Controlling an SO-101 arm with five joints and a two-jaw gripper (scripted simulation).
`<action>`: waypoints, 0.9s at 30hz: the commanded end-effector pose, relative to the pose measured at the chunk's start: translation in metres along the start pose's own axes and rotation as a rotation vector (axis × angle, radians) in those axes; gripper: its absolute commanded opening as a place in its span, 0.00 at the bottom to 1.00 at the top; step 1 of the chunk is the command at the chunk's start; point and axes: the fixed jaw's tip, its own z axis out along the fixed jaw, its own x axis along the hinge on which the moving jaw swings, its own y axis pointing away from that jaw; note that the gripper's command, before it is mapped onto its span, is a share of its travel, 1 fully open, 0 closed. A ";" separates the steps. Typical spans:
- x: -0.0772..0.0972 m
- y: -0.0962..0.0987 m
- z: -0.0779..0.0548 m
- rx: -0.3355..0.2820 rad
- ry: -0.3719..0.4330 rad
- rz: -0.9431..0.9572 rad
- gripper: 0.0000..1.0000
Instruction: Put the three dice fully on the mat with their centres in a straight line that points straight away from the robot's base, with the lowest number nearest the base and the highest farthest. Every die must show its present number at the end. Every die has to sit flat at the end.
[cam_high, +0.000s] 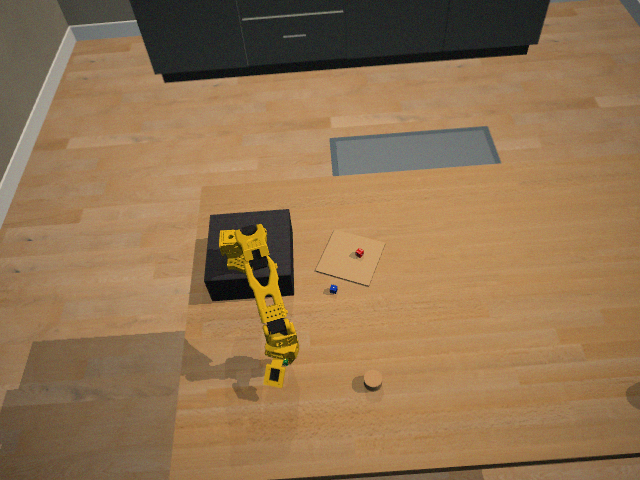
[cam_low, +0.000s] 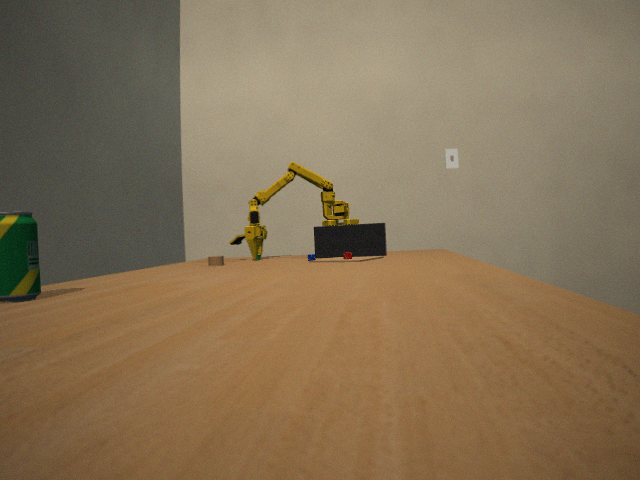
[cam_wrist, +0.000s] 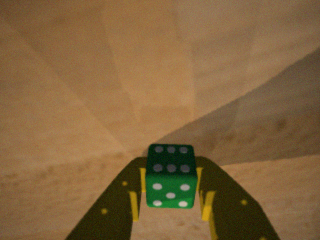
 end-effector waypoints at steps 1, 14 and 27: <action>0.002 -0.003 0.002 0.004 0.010 -0.001 0.04; 0.002 -0.003 0.001 0.004 0.009 -0.001 0.00; 0.001 -0.002 -0.023 0.004 0.009 -0.001 0.00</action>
